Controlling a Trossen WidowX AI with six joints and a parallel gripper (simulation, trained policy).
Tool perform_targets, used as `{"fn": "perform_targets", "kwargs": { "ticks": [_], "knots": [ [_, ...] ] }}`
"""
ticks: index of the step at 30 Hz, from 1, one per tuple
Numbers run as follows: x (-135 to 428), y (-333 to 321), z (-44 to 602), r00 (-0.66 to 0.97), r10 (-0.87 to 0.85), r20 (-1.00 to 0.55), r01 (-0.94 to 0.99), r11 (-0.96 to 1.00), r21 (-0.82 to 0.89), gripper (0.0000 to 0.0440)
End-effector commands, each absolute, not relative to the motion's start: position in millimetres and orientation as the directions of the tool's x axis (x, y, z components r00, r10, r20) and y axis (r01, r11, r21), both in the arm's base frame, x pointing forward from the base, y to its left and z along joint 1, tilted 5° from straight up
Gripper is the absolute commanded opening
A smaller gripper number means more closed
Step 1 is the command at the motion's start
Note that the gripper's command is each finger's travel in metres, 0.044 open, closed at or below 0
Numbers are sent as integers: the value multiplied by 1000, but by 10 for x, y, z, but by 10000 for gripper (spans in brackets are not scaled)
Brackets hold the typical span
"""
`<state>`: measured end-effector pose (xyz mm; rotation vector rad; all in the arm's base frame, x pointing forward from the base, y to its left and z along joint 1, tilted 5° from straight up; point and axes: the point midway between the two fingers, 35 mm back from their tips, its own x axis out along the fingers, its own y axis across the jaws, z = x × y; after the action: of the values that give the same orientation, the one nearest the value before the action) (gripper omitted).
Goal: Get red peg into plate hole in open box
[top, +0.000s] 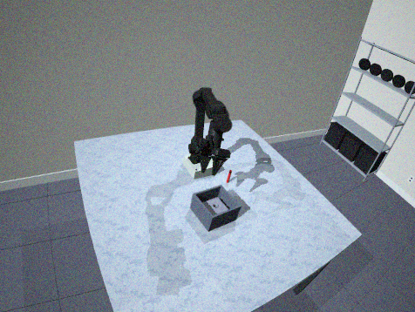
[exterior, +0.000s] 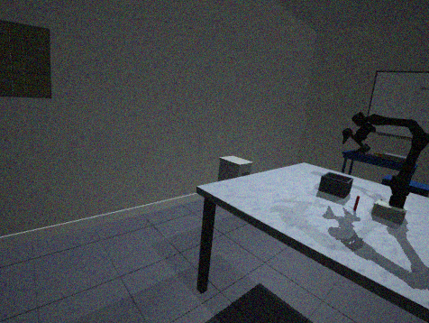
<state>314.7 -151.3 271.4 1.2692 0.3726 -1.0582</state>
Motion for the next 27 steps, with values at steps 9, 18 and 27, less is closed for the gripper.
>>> {"fn": "perform_targets", "kwargs": {
  "ticks": [9, 18, 27],
  "knots": [
    [2929, -438, 2287, 406, -223, -886, 913, 62, 403, 440],
    [2556, 195, 1932, 244, -132, -961, 961, 168, 221, 440],
    [2206, 575, 1572, 87, -119, -989, 967, 250, 55, 440]
  ]
}}
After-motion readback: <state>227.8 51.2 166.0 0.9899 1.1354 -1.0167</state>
